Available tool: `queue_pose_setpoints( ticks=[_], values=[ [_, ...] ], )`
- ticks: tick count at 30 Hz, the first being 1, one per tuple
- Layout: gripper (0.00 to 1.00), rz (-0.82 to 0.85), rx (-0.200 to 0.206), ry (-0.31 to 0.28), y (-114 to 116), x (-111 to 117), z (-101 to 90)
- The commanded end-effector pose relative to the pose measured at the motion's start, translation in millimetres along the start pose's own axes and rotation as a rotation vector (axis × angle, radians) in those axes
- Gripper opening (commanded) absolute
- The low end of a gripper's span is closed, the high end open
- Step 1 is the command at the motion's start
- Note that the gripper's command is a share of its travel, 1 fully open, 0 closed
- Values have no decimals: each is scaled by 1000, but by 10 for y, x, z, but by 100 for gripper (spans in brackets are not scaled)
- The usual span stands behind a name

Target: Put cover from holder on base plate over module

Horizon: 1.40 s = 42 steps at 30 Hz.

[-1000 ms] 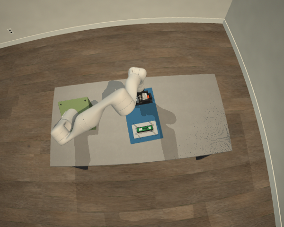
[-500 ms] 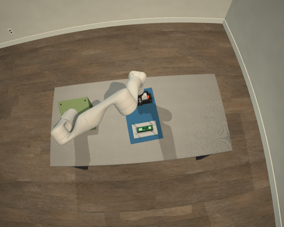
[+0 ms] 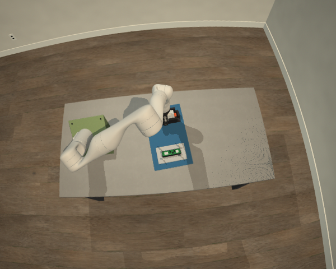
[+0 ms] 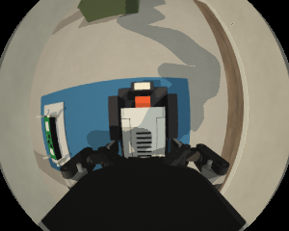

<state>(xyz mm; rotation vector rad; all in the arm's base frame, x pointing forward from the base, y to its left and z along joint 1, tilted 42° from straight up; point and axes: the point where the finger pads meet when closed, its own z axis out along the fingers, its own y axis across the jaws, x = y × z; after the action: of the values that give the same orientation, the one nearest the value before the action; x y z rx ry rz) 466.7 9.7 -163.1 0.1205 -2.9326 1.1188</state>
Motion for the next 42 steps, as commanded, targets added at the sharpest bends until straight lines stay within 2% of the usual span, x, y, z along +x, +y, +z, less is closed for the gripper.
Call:
queue_pose_setpoints(
  ticks=[1,42],
  values=[
    [100,0,-1,-3,5,-10,-29],
    [100,0,-1,-3,7,-16,-135]
  ],
)
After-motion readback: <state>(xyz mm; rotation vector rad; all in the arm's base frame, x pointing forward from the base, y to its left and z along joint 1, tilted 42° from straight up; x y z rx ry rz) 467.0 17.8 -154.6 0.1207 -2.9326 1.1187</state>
